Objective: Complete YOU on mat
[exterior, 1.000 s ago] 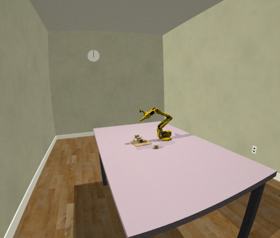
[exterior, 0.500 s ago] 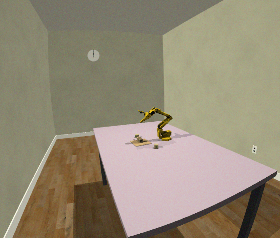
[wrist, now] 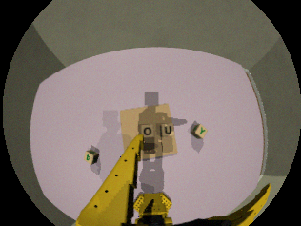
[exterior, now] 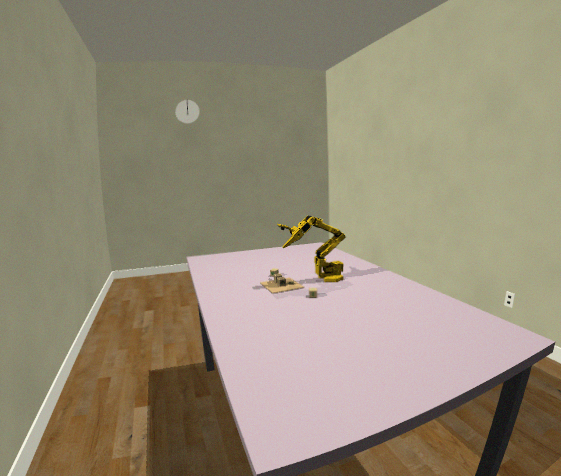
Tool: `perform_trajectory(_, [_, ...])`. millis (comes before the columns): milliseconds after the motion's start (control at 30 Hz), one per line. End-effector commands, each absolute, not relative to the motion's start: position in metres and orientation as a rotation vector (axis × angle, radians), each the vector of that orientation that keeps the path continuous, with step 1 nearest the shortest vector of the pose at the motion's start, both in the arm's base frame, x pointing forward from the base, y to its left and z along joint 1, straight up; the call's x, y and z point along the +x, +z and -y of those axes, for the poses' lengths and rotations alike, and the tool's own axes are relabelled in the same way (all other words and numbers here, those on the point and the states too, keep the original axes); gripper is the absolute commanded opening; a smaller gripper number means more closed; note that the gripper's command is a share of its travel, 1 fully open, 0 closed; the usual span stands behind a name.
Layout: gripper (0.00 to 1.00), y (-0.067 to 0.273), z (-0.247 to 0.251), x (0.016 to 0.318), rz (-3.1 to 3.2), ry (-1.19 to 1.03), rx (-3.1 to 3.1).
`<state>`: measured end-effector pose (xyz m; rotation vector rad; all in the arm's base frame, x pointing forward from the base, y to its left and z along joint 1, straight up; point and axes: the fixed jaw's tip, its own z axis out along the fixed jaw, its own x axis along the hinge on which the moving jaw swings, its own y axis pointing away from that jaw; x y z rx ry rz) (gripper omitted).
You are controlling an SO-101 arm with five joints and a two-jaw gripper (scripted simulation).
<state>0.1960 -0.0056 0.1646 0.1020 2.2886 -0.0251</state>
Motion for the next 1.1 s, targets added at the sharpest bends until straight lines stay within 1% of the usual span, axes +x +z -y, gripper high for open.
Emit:
perform_trajectory(0, [1.00, 0.179, 0.004, 0.195, -2.241, -0.028, 0.078])
perform_trajectory(167, [1.00, 0.172, 0.004, 0.189, -2.294, -0.030, 0.070])
perform_trajectory(467, [1.00, 0.170, 0.003, 0.187, -2.313, -0.031, 0.067])
perform_trajectory(733, [1.00, 0.160, 0.003, 0.178, -2.399, -0.034, 0.053])
perform_trajectory(1067, [1.00, 0.156, 0.002, 0.174, -2.427, -0.035, 0.048])
